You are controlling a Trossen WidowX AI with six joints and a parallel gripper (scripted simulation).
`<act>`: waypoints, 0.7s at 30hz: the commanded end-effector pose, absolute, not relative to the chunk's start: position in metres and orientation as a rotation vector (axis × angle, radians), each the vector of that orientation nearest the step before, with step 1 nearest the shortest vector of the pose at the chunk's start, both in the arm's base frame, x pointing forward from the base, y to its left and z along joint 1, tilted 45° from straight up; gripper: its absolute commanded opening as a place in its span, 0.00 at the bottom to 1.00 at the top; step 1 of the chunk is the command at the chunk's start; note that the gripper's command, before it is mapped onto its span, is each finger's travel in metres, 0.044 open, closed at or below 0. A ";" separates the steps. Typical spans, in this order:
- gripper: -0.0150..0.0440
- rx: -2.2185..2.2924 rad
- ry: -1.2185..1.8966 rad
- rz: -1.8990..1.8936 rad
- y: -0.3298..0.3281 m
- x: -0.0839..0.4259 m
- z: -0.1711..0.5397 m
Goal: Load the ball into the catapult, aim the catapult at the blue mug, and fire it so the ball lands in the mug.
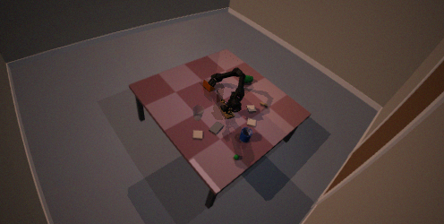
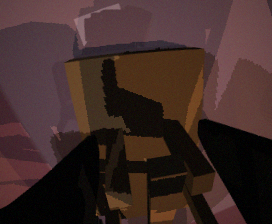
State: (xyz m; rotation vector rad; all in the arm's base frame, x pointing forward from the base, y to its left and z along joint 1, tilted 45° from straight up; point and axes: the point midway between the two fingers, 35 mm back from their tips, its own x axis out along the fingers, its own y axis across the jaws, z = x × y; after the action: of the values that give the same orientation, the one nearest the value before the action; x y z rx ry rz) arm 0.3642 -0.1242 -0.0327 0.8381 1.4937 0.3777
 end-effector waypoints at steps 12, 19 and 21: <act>0.26 0.839 1.494 0.378 -0.146 0.362 -0.010; 0.25 0.841 1.495 0.377 -0.157 0.360 0.002; 0.25 0.841 1.495 0.377 -0.156 0.361 0.001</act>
State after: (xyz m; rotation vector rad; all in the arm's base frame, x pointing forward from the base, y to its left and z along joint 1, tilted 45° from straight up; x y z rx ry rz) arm 0.3611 -0.1560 -0.0007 0.8493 1.4888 0.3711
